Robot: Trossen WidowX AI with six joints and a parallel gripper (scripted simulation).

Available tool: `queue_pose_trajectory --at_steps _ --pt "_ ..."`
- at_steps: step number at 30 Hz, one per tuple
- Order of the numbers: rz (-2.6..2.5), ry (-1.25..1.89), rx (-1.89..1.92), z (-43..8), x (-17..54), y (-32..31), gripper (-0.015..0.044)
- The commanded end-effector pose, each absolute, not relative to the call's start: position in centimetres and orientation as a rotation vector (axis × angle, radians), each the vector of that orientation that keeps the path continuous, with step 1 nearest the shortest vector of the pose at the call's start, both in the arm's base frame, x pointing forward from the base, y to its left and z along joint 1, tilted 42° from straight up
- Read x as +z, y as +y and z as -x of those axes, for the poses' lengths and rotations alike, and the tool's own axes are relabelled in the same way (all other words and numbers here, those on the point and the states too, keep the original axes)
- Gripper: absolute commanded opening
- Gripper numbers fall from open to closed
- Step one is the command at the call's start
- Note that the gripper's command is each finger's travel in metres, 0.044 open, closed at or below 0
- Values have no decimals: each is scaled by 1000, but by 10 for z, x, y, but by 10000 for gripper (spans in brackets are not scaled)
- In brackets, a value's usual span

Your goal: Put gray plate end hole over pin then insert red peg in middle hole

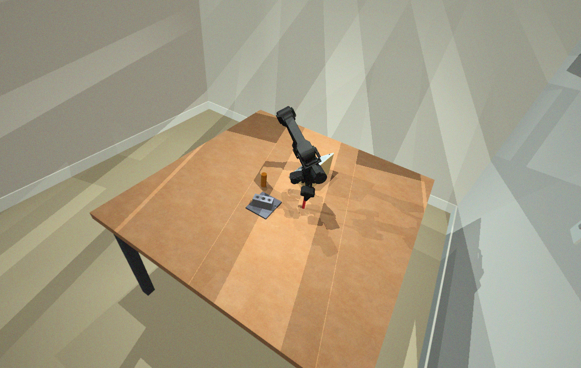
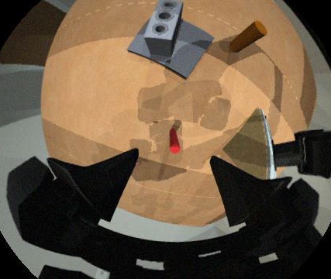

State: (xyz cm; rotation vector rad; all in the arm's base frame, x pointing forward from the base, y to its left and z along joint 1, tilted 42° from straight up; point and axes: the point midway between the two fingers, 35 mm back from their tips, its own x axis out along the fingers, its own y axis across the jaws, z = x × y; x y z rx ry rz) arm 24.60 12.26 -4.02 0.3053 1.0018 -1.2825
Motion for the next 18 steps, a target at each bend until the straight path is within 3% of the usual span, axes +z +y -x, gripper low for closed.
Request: queue_pose_trajectory --at_steps 1,18 --pt "-298 1000 -1282 -246 -45 118 440" --pt "-298 999 -1282 -245 -66 100 440"
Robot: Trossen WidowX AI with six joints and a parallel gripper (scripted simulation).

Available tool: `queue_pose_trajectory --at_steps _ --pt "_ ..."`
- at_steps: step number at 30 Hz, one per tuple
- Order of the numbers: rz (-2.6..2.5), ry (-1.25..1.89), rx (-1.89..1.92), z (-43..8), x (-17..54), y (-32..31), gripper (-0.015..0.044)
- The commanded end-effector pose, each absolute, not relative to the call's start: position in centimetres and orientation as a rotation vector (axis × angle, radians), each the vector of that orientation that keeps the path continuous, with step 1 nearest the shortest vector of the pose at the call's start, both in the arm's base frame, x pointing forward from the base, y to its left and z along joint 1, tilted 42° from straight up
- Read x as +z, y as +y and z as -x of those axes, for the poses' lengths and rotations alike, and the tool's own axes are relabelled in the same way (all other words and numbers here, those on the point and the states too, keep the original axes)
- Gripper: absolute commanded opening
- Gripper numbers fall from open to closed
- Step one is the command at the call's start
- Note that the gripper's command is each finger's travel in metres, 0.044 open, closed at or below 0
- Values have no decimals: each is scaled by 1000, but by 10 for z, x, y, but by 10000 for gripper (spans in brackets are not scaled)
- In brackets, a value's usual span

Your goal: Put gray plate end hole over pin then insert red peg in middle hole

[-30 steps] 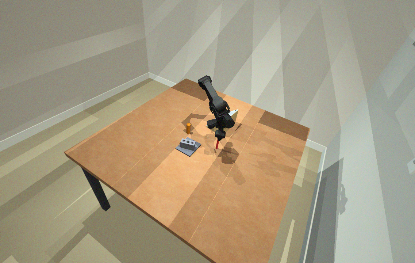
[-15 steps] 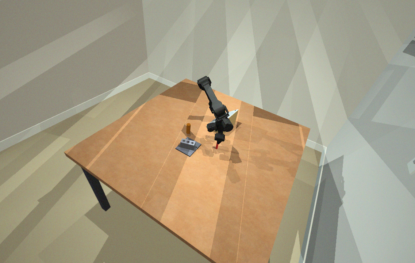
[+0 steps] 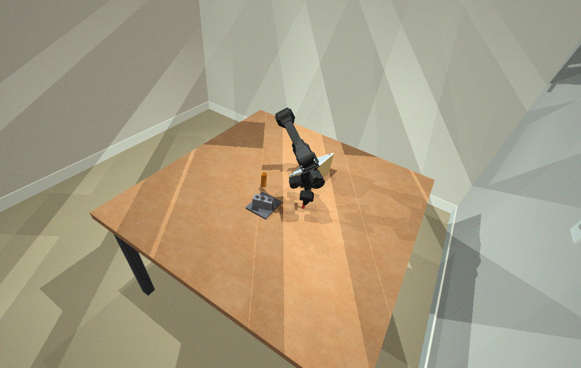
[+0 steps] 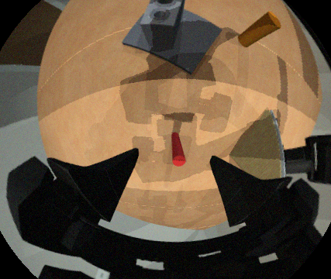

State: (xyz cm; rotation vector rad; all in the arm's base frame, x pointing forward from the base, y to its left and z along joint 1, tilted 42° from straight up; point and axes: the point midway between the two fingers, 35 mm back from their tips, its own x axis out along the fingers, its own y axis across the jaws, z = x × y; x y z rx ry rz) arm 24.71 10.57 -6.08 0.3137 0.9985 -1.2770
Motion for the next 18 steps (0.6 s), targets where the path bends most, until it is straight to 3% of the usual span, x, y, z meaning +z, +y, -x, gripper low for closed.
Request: queue_pose_trajectory --at_steps 1,15,18 --pt "-298 999 -1282 -245 -68 99 440" --pt "-297 998 -1283 -243 -82 86 440" --pt "-297 998 -1283 -243 -82 86 361"
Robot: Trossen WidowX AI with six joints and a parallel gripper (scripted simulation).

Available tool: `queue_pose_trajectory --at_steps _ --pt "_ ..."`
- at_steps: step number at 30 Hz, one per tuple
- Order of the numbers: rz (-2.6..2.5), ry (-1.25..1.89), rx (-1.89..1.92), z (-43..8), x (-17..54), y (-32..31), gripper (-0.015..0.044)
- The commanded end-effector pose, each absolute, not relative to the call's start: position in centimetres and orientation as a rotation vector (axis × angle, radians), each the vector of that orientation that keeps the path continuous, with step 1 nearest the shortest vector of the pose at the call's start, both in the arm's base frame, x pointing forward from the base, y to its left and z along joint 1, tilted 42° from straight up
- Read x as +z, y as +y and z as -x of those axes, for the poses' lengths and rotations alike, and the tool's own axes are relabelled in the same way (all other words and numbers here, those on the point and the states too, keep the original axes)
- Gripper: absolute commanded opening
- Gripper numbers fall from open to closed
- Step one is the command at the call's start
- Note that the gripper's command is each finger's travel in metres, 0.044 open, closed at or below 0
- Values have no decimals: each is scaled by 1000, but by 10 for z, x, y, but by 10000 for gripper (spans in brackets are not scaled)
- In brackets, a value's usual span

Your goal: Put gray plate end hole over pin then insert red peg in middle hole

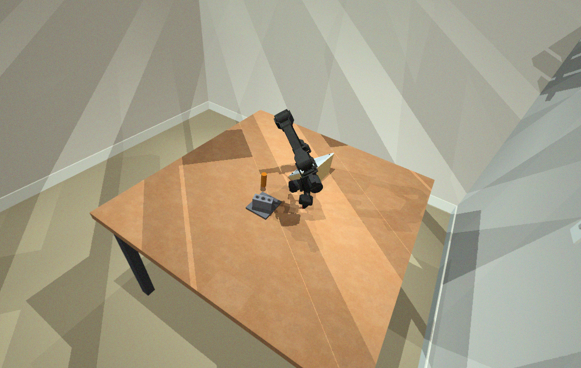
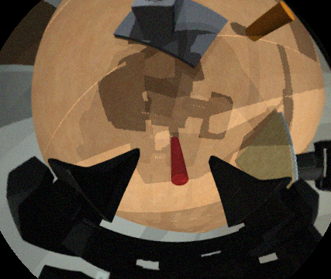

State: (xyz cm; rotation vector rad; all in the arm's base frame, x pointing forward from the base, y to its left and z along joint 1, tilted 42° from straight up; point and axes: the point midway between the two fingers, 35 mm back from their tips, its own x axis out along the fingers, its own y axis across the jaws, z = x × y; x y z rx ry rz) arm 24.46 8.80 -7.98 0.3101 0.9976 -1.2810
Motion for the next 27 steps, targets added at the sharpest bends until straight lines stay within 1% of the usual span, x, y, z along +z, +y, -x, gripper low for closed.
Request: queue_pose_trajectory --at_steps 1,12,19,27 --pt "-297 998 -1283 -243 -82 86 335" --pt "-297 998 -1283 -243 -82 86 46" --pt "-297 998 -1283 -243 -82 86 0" --pt "-298 999 -1282 -245 -75 93 0"
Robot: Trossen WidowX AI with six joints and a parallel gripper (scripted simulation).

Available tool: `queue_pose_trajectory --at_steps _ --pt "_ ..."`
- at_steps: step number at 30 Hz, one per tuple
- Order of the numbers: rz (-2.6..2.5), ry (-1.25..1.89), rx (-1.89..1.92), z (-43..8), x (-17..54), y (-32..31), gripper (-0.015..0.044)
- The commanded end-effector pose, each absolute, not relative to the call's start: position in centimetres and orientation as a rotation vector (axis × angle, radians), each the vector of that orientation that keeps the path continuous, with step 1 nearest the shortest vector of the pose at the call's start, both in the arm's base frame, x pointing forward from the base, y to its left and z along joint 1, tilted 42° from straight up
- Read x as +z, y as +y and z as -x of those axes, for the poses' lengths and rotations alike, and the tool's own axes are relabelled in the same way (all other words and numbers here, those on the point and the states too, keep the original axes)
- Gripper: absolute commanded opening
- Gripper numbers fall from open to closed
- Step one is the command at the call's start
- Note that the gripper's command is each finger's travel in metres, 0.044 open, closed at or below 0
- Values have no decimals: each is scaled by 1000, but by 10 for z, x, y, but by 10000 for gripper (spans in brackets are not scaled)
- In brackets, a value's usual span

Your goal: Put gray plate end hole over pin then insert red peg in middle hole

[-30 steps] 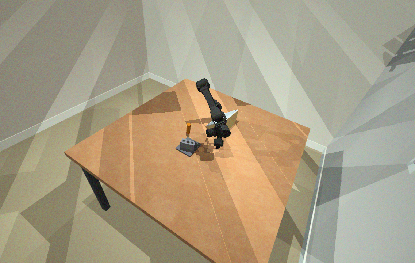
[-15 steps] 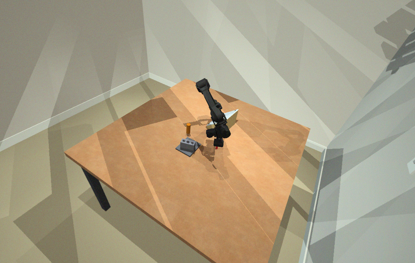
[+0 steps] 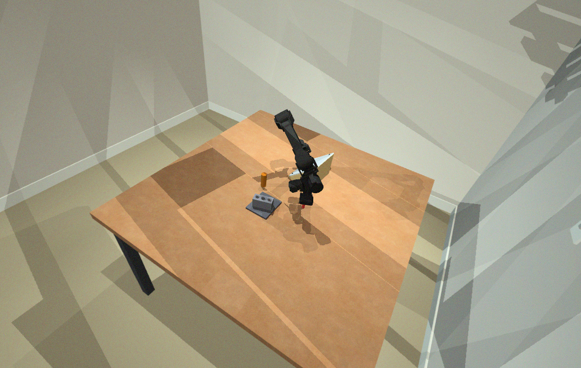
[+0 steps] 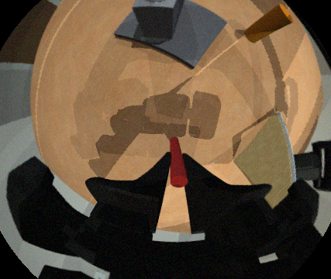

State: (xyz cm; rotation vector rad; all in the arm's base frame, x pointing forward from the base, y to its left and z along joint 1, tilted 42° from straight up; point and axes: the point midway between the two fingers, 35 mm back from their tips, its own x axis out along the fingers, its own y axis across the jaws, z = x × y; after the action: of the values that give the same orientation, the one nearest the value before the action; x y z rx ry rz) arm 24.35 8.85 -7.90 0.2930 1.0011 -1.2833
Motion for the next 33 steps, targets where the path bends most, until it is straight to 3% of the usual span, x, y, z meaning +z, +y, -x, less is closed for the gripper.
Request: queue_pose_trajectory --at_steps 1,23,33 --pt "-298 999 -1282 -246 -73 95 0" --pt "-300 1002 -1280 -254 -23 145 0" --pt "-315 1000 -1285 -267 -22 130 0"
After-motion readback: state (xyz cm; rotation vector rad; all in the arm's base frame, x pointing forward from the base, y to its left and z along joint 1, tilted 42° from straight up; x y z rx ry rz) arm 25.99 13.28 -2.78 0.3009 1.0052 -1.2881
